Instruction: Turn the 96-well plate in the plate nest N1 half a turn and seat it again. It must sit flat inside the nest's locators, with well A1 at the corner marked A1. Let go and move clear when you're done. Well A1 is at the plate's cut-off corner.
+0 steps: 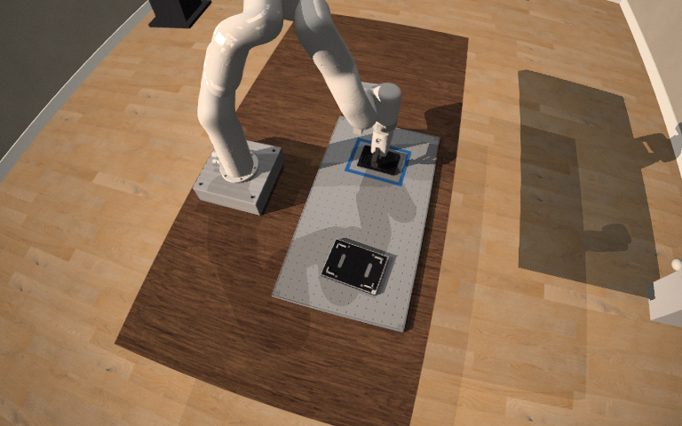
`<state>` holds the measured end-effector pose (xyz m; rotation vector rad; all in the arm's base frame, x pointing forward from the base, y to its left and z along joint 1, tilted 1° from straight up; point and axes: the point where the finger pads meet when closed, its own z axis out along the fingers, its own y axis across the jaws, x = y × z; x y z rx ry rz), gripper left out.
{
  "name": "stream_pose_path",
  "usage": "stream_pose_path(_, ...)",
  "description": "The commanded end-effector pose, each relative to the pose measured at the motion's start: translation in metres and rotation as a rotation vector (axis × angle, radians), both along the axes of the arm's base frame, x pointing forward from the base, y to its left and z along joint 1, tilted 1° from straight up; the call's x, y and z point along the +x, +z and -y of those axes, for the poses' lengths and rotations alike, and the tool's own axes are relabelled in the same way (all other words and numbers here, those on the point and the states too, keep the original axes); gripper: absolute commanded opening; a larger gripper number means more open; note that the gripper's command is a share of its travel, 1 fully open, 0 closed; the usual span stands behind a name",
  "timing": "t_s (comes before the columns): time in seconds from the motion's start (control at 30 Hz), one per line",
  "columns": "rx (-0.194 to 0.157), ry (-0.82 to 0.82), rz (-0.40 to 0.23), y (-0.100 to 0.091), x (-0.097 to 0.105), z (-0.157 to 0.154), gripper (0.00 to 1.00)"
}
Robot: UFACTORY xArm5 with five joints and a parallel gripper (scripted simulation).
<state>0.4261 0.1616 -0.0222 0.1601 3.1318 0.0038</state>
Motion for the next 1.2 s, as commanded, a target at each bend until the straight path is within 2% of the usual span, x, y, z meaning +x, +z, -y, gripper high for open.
stream_pose_path(0.0,-0.013,0.0,0.009,-0.001,0.001,-0.001,1.0)
stream_pose_path(0.77,-0.013,0.0,0.009,-0.015,0.002,0.0,1.0)
stream_pose_path(1.17,-0.013,0.0,0.009,-0.015,0.002,0.0,1.0)
